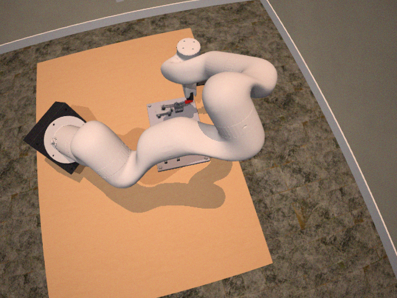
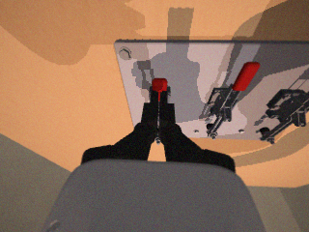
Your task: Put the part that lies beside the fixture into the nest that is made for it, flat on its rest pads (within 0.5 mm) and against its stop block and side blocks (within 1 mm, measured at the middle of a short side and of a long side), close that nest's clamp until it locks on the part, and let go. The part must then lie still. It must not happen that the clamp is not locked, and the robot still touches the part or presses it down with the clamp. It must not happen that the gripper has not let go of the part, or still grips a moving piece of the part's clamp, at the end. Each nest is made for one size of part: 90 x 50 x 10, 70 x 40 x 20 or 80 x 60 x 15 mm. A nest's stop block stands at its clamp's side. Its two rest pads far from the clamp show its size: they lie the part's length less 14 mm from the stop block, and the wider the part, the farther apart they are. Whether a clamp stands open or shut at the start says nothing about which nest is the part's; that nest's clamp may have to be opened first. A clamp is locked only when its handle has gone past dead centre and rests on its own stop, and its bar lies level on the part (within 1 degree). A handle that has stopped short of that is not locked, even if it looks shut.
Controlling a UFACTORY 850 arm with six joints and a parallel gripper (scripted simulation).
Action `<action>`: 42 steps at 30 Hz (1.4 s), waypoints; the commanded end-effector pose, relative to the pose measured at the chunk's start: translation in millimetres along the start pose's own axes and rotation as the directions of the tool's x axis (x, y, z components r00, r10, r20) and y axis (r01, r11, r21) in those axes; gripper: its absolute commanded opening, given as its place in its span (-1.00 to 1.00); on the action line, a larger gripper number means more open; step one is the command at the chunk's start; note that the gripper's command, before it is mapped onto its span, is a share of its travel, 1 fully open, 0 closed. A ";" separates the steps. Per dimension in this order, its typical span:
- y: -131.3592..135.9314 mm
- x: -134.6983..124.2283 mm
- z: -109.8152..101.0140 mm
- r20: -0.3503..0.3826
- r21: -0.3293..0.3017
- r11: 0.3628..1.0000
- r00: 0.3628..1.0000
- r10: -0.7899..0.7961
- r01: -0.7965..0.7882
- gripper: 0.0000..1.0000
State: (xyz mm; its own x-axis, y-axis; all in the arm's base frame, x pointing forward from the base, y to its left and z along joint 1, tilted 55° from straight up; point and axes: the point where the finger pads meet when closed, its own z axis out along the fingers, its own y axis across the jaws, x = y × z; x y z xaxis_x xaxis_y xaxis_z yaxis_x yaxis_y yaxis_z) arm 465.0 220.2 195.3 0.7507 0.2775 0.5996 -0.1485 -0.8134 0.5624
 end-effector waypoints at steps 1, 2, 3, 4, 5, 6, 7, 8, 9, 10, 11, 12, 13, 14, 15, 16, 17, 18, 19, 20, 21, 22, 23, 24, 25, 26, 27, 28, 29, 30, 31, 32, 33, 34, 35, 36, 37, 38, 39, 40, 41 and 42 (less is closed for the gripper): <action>-0.3 0.4 -0.4 -0.001 0.001 1.000 1.000 0.000 0.000 -1.00; -0.3 0.4 -0.3 -0.001 0.001 1.000 1.000 0.000 0.000 -1.00; -0.3 0.4 -0.3 -0.001 0.001 1.000 1.000 0.000 0.000 -1.00; -0.3 0.4 -0.3 -0.001 0.001 1.000 1.000 0.000 0.000 -1.00; -0.3 0.4 0.0 -0.001 0.001 1.000 1.000 0.000 0.000 -1.00; -0.3 0.4 0.6 -0.001 0.001 1.000 1.000 0.000 0.000 -1.00; -0.3 0.5 1.4 -0.001 0.001 1.000 1.000 0.000 0.000 -1.00; -0.3 0.5 2.4 -0.001 0.001 1.000 1.000 0.000 0.000 -1.00; -0.4 0.5 3.6 -0.001 0.001 1.000 1.000 0.000 0.000 -1.00; -0.4 0.6 4.9 -0.001 0.001 1.000 1.000 0.000 0.000 -1.00; -0.4 0.6 6.3 -0.001 0.001 1.000 1.000 0.000 0.000 -1.00; -0.4 0.7 7.7 -0.001 0.001 1.000 1.000 0.000 0.000 -1.00; -0.5 0.7 9.1 -0.001 0.001 1.000 1.000 0.000 0.000 -1.00; -0.5 0.7 10.3 -0.001 0.001 1.000 1.000 0.000 0.000 -1.00; -0.5 0.8 11.3 -0.001 0.001 1.000 1.000 0.000 0.000 -1.00; -0.5 0.8 12.1 -0.001 0.001 1.000 1.000 0.000 0.000 -1.00; -0.6 0.8 12.6 -0.001 0.001 1.000 1.000 0.000 0.000 -1.00; -0.6 0.8 13.0 -0.001 0.001 1.000 1.000 0.000 0.000 -1.00; -0.6 0.8 13.1 -0.001 0.001 1.000 1.000 0.000 0.000 -1.00; -0.6 0.8 13.1 -0.001 0.001 1.000 1.000 0.000 0.000 -1.00; -0.6 0.8 13.1 -0.001 0.001 1.000 1.000 0.000 0.000 -1.00; -0.6 0.8 13.1 -0.001 0.001 1.000 1.000 0.000 0.000 -1.00; -0.6 0.8 13.1 -0.001 0.001 1.000 1.000 0.000 0.000 -1.00; -0.6 0.8 13.1 -0.001 0.001 1.000 1.000 0.000 0.000 -1.00; -0.6 0.8 13.1 -0.001 0.001 1.000 1.000 0.000 0.000 -1.00; -0.6 0.8 13.1 -0.001 0.001 1.000 1.000 0.000 0.000 -1.00; -0.6 0.8 13.1 -0.001 0.001 1.000 1.000 0.000 0.000 -1.00; -0.6 0.8 13.1 -0.001 0.001 1.000 1.000 0.000 0.000 -1.00; -0.6 0.8 13.1 -0.001 0.001 1.000 1.000 0.000 0.000 -1.00; -0.6 0.8 13.1 -0.001 0.001 1.000 1.000 0.000 0.000 -1.00; -0.6 0.8 13.1 -0.001 0.001 1.000 1.000 0.000 0.000 -1.00; -0.6 0.8 13.1 -0.001 0.001 1.000 1.000 0.000 0.000 -1.00; -0.6 0.8 13.1 -0.001 0.001 1.000 1.000 0.000 0.000 -1.00; -0.6 0.8 13.1 -0.001 0.001 1.000 1.000 0.000 0.000 -1.00; -0.6 0.8 13.1 -0.001 0.001 1.000 1.000 0.000 0.000 -1.00; -0.6 0.8 13.3 -0.001 0.001 1.000 1.000 0.000 0.000 -1.00; -0.6 0.8 13.3 -0.001 0.001 1.000 1.000 0.000 0.000 -1.00; -0.6 0.8 13.3 -0.001 0.001 1.000 1.000 0.000 0.000 -1.00; -0.6 0.8 13.5 -0.001 0.001 1.000 1.000 0.000 0.000 -1.00; -0.6 0.8 13.9 -0.001 0.001 1.000 1.000 0.000 0.000 -1.00; -0.6 0.8 14.3 -0.001 0.001 1.000 1.000 0.000 0.000 -1.00; -0.6 0.8 14.7 -0.001 0.001 1.000 1.000 0.000 0.000 -1.00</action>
